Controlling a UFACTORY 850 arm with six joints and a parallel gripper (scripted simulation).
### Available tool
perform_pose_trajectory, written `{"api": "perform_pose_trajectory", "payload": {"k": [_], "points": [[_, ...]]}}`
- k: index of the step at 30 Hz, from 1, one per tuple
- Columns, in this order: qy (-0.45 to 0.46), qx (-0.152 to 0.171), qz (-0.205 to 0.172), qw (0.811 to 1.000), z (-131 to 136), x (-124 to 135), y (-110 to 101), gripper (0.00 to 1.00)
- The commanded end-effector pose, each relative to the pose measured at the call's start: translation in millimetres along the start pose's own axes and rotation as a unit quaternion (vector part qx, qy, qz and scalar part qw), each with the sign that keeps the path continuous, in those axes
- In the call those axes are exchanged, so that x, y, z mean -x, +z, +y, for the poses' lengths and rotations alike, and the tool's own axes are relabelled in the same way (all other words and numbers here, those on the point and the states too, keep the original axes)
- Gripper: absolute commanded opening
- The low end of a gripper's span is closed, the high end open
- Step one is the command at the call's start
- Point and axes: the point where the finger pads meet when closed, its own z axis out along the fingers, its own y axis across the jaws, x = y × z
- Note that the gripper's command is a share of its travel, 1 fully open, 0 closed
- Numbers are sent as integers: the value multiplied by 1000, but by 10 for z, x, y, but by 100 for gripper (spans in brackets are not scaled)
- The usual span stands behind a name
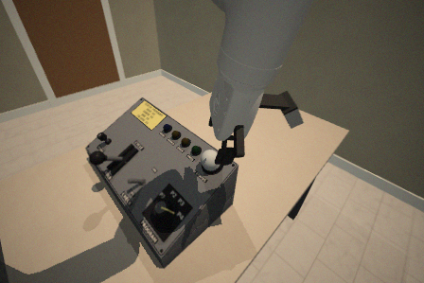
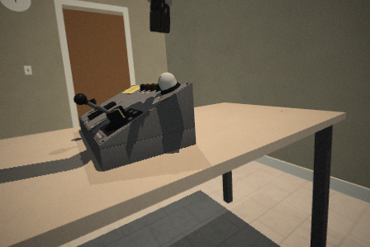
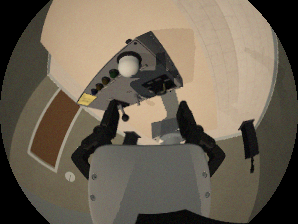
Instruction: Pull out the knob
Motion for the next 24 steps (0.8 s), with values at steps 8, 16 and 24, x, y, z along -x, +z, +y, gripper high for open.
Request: {"api": "perform_pose_trajectory", "payload": {"k": [8, 16, 24], "points": [[-225, -4, -12, 974, -842, 34, 52, 100], [-220, 69, -45, 972, -979, 574, 371, 100], [-216, 121, -52, 967, -1017, 902, 545, 100]]}}
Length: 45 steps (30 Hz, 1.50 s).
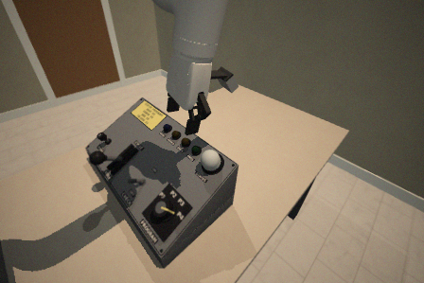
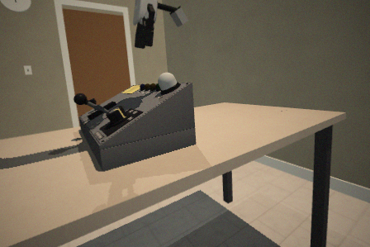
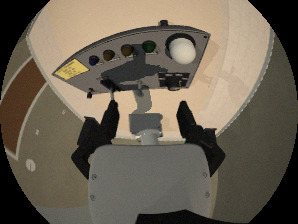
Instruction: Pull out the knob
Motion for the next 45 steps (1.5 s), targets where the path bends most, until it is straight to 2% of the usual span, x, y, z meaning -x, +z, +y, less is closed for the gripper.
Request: {"api": "perform_pose_trajectory", "payload": {"k": [1, 3, 4, 7, 8, 10, 11, 14, 15, 17, 18, 21, 22, 24, 25, 27, 28, 31, 32, 34, 35, 37, 38, 40, 41, 43, 44, 45], "points": [[7, 64, -19, 998, -255, 291, 200, 100], [7, 64, -19, 998, -255, 291, 200, 100], [9, 90, -21, 996, -330, 408, 272, 100], [9, 90, -21, 996, -330, 408, 272, 100], [11, 116, -21, 993, -396, 518, 339, 100], [11, 116, -21, 993, -396, 518, 339, 100], [12, 142, -17, 990, -456, 622, 398, 100], [12, 142, -17, 990, -456, 622, 398, 100], [12, 167, -10, 986, -509, 719, 451, 100], [12, 167, -10, 986, -509, 719, 451, 100], [13, 191, -1, 981, -559, 809, 498, 100], [13, 191, -1, 981, -559, 809, 498, 100], [13, 214, 11, 977, -605, 891, 540, 100], [13, 214, 11, 977, -605, 891, 540, 100], [12, 236, 25, 971, -648, 967, 577, 100], [12, 236, 25, 971, -648, 967, 577, 100], [11, 256, 41, 966, -691, 1037, 608, 100], [11, 256, 41, 966, -691, 1037, 608, 100], [10, 274, 59, 960, -733, 1100, 636, 100], [10, 274, 59, 960, -733, 1100, 636, 100], [8, 290, 78, 954, -775, 1158, 660, 100], [8, 290, 78, 954, -775, 1158, 660, 100], [6, 304, 99, 948, -818, 1211, 680, 100], [6, 304, 99, 948, -818, 1211, 680, 100], [3, 315, 120, 941, -863, 1260, 698, 100], [3, 315, 120, 941, -863, 1260, 698, 100], [0, 325, 143, 935, -909, 1305, 713, 100], [0, 325, 143, 935, -909, 1305, 713, 100]]}}
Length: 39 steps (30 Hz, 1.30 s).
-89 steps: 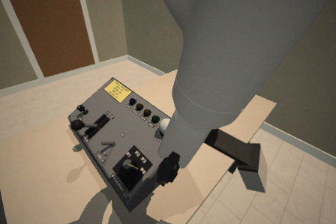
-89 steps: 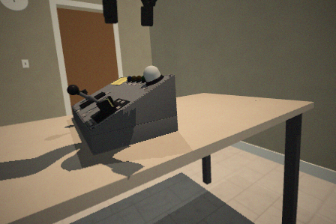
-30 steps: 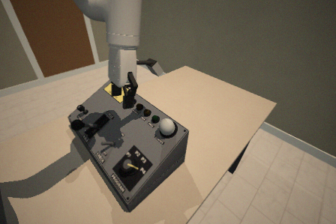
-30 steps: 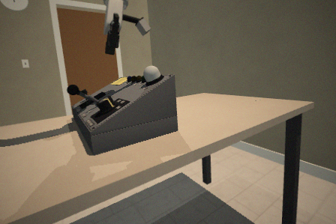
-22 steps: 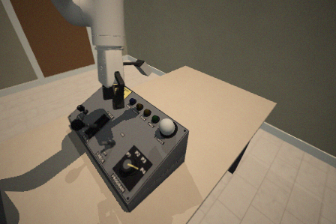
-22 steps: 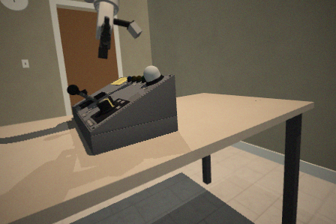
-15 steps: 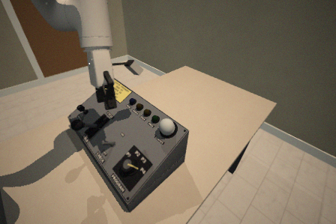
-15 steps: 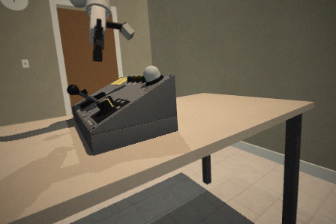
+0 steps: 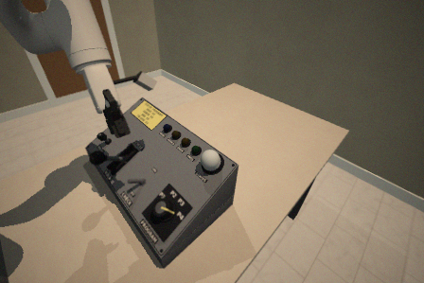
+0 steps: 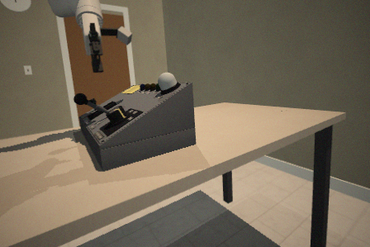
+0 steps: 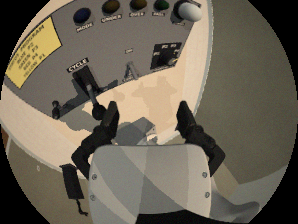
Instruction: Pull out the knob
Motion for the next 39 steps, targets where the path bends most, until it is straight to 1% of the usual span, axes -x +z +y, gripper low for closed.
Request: {"api": "perform_pose_trajectory", "payload": {"k": [1, 2, 6, 8, 11, 12, 13, 14, 16, 17, 19, 20, 23, 25, 27, 28, 29, 30, 32, 33, 34, 35, 36, 37, 39], "points": [[10, 32, 50, 998, -90, 103, -44, 100], [13, 40, 73, 996, -135, 144, -68, 100], [13, 40, 73, 996, -135, 144, -68, 100], [19, 52, 121, 991, -226, 218, -121, 100], [19, 52, 121, 991, -226, 218, -121, 100], [21, 55, 145, 988, -273, 253, -150, 100], [21, 55, 145, 988, -273, 253, -150, 100], [24, 56, 168, 984, -322, 286, -181, 100], [24, 56, 168, 984, -322, 286, -181, 100], [26, 55, 192, 980, -371, 319, -212, 100], [26, 55, 192, 980, -371, 319, -212, 100], [28, 53, 214, 975, -421, 352, -245, 100], [28, 53, 214, 975, -421, 352, -245, 100], [32, 44, 257, 965, -522, 418, -311, 100], [32, 44, 257, 965, -522, 418, -311, 100], [33, 38, 277, 960, -573, 451, -344, 100], [33, 38, 277, 960, -573, 451, -344, 100], [34, 31, 296, 954, -624, 486, -377, 100], [34, 31, 296, 954, -624, 486, -377, 100], [35, 23, 314, 949, -675, 521, -409, 100], [35, 23, 314, 949, -675, 521, -409, 100], [35, 14, 331, 943, -725, 556, -441, 100], [35, 14, 331, 943, -725, 556, -441, 100], [36, 5, 347, 937, -774, 593, -471, 100], [36, 5, 347, 937, -774, 593, -471, 100]]}}
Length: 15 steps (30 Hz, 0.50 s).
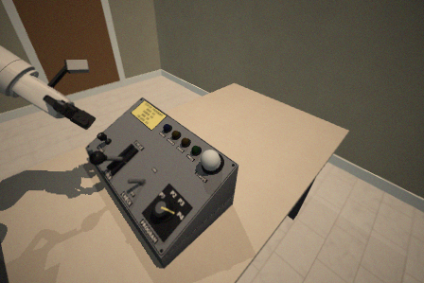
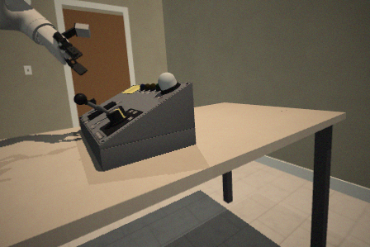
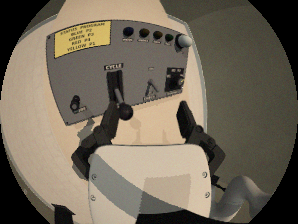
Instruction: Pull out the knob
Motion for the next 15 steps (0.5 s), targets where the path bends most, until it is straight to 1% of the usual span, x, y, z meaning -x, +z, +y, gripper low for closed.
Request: {"api": "perform_pose_trajectory", "payload": {"k": [1, 3, 4, 5, 6, 7, 8, 10, 11, 12, 13, 15], "points": [[11, -16, 45, 999, -96, 21, -105, 100], [18, -35, 75, 996, -183, 52, -200, 100], [18, -35, 75, 996, -183, 52, -200, 100], [21, -45, 88, 995, -224, 69, -246, 100], [21, -45, 88, 995, -224, 69, -246, 100], [24, -55, 100, 993, -264, 86, -291, 100], [24, -55, 100, 993, -264, 86, -291, 100], [30, -76, 121, 989, -338, 123, -377, 100], [30, -76, 121, 989, -338, 123, -377, 100], [32, -86, 130, 987, -372, 142, -417, 100], [32, -86, 130, 987, -372, 142, -417, 100], [37, -105, 146, 983, -435, 179, -491, 100]]}}
